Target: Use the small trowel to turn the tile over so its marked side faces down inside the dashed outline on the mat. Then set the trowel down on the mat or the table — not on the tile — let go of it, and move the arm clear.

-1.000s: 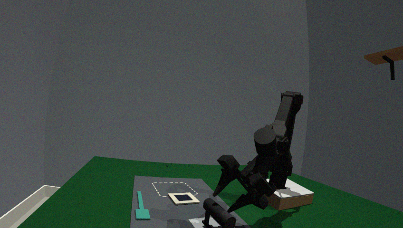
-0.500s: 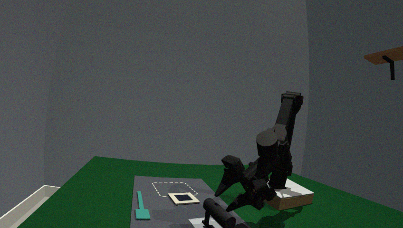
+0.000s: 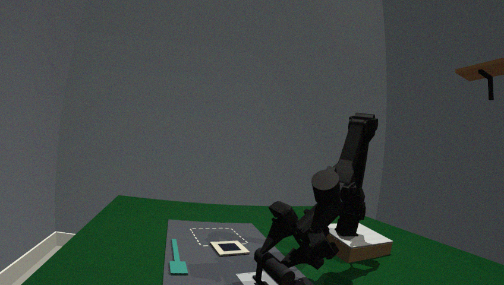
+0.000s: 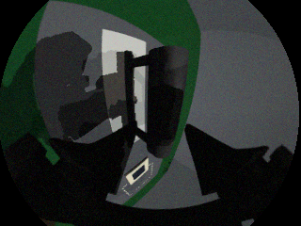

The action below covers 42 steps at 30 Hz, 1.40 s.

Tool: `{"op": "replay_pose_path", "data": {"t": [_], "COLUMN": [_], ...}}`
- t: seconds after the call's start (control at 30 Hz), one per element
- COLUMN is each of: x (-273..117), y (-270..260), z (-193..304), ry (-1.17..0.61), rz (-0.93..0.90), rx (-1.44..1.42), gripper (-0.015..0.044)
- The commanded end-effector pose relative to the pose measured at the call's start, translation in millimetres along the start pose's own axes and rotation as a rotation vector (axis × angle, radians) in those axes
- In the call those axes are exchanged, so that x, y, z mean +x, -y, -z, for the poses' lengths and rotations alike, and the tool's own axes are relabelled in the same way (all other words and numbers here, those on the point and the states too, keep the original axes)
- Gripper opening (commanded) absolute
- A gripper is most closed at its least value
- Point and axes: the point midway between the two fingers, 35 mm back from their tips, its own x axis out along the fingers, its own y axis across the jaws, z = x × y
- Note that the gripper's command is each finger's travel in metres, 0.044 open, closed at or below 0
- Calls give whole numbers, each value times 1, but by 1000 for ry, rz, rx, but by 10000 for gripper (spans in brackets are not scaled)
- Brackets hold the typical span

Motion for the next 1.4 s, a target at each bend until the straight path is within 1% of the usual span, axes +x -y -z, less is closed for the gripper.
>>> {"op": "replay_pose_path", "data": {"t": [0.0,0.63,0.8,1.37], "x": [6,34,34,34], "y": [2,0,0,0], "z": [-1,1,1,1], "ry": [5,12,12,12], "rz": [3,-2,-2,-2], "rx": [-3,-17,-17,-17], "gripper": [300,300,169,55]}}
